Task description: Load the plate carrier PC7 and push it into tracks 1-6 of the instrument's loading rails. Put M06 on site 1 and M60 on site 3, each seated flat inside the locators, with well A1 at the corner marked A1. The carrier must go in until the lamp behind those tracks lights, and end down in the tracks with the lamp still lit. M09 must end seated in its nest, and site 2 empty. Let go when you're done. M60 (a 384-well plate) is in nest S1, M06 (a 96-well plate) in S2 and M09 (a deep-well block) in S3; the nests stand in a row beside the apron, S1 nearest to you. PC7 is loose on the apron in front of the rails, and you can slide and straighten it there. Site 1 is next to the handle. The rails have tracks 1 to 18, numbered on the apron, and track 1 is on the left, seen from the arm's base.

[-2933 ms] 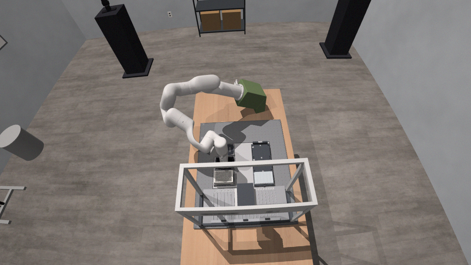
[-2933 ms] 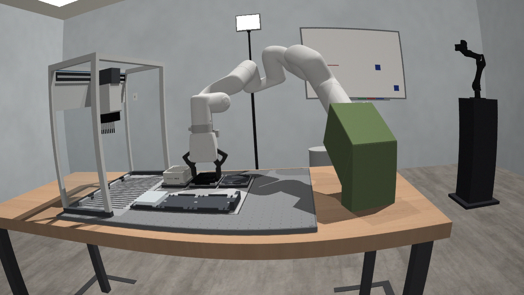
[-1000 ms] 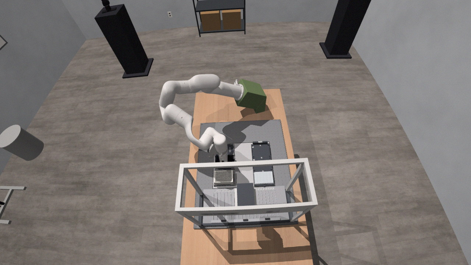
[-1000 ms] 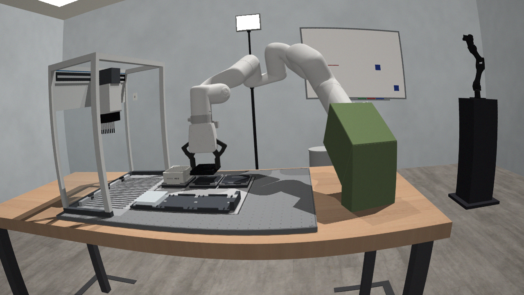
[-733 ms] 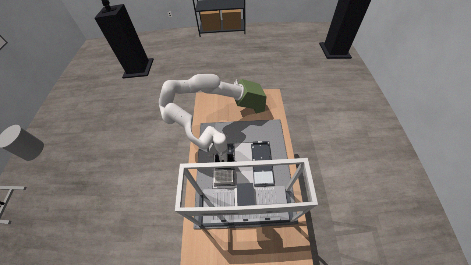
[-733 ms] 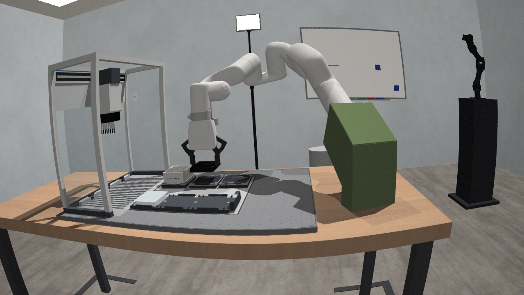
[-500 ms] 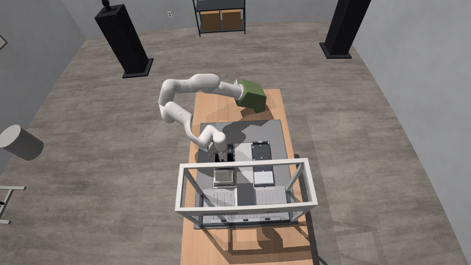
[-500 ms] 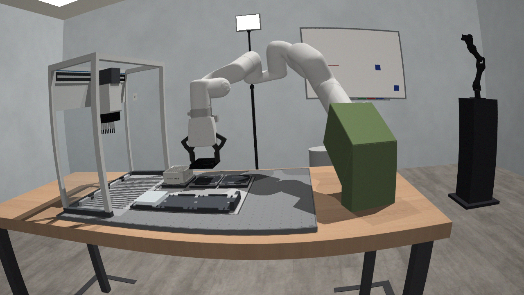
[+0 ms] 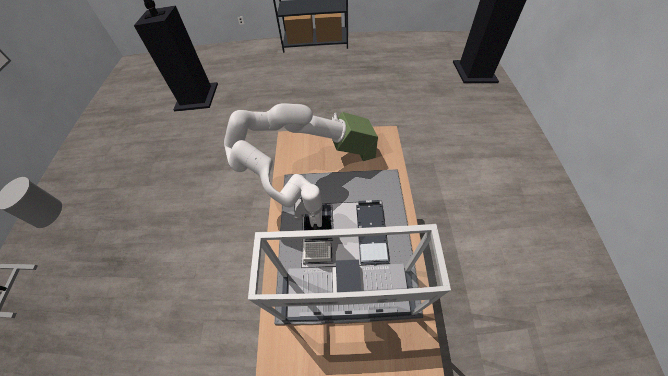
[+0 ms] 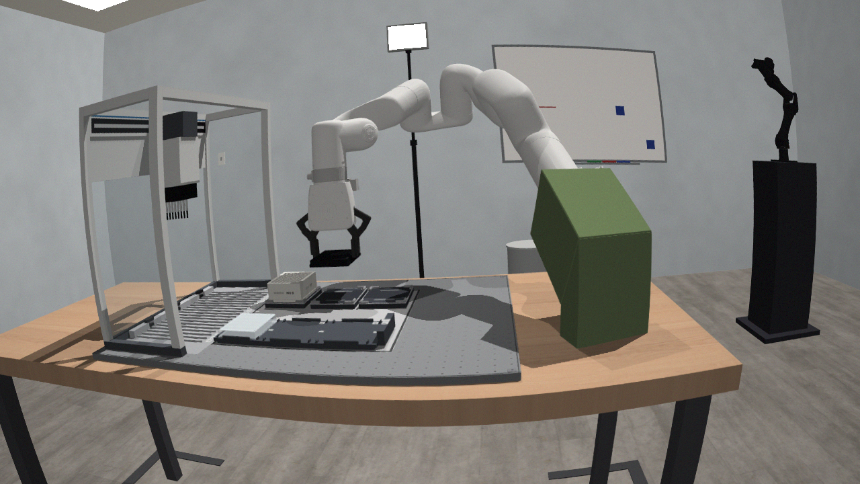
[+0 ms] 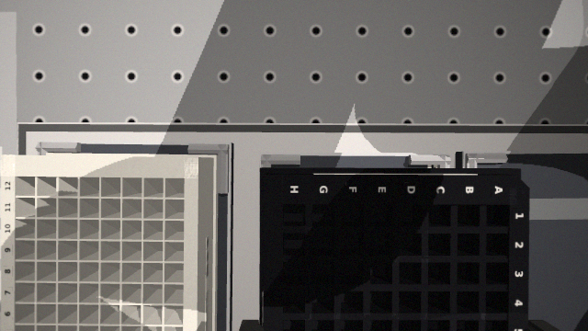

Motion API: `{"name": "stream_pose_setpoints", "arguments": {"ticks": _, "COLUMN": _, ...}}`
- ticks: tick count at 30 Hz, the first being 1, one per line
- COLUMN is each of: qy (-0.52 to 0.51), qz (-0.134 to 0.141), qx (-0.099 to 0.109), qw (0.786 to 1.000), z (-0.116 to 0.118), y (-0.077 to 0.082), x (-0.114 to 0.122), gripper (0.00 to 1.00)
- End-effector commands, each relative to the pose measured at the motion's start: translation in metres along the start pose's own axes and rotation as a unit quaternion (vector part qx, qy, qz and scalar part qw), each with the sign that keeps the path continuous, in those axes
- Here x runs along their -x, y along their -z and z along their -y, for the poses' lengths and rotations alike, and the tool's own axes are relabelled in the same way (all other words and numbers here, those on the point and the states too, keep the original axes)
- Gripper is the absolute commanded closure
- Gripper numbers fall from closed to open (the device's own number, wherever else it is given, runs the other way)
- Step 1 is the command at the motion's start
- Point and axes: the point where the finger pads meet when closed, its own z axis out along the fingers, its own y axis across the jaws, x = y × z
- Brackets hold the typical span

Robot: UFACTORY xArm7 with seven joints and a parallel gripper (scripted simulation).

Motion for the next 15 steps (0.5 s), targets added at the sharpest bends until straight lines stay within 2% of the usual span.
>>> {"name": "stream_pose_setpoints", "arguments": {"ticks": 1, "qy": 0.0, "qz": 0.001, "qx": -0.003, "qw": 1.0, "z": 0.002, "y": 0.009, "x": 0.001, "gripper": 1.0}}
{"name": "stream_pose_setpoints", "arguments": {"ticks": 15, "qy": 0.0, "qz": 0.001, "qx": -0.003, "qw": 1.0, "z": 0.002, "y": 0.029, "x": 0.001, "gripper": 1.0}}
